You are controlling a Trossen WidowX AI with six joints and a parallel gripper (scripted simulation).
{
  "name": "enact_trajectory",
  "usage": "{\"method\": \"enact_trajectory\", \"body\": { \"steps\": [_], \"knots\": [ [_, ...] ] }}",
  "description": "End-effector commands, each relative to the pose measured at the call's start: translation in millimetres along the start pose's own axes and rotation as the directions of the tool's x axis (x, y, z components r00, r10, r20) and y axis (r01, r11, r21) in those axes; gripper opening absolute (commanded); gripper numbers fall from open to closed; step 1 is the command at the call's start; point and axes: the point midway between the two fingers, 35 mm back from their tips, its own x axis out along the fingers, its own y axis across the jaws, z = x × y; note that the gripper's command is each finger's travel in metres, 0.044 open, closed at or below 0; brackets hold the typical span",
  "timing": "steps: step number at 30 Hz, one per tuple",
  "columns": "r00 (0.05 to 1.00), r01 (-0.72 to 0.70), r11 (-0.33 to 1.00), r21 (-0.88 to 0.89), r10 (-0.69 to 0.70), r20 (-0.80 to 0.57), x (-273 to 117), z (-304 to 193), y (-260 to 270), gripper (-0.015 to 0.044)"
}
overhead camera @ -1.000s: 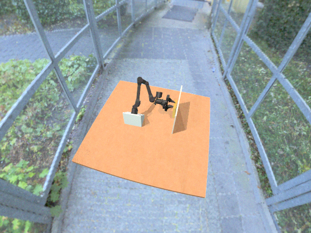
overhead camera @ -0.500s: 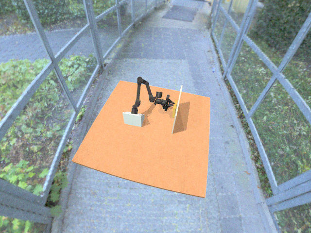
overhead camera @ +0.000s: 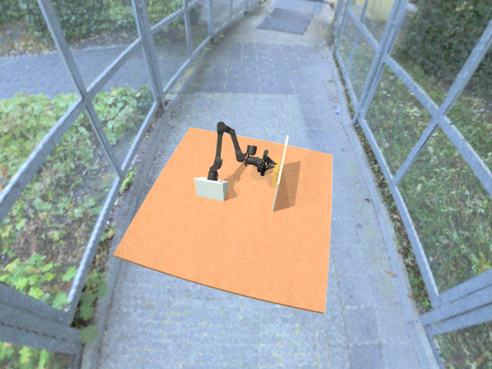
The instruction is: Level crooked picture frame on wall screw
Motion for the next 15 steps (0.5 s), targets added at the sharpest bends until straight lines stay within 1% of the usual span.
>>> {"method": "enact_trajectory", "body": {
  "steps": [1, 15],
  "knots": [
    [1.000, -0.001, 1.000, -0.003, 0.001, -0.004, 0.2, -0.5, 1.8, 0.0000],
    [1.000, -0.002, 1.000, -0.003, 0.002, -0.004, 0.0, 0.0, 6.2, 0.0000]
  ]
}}
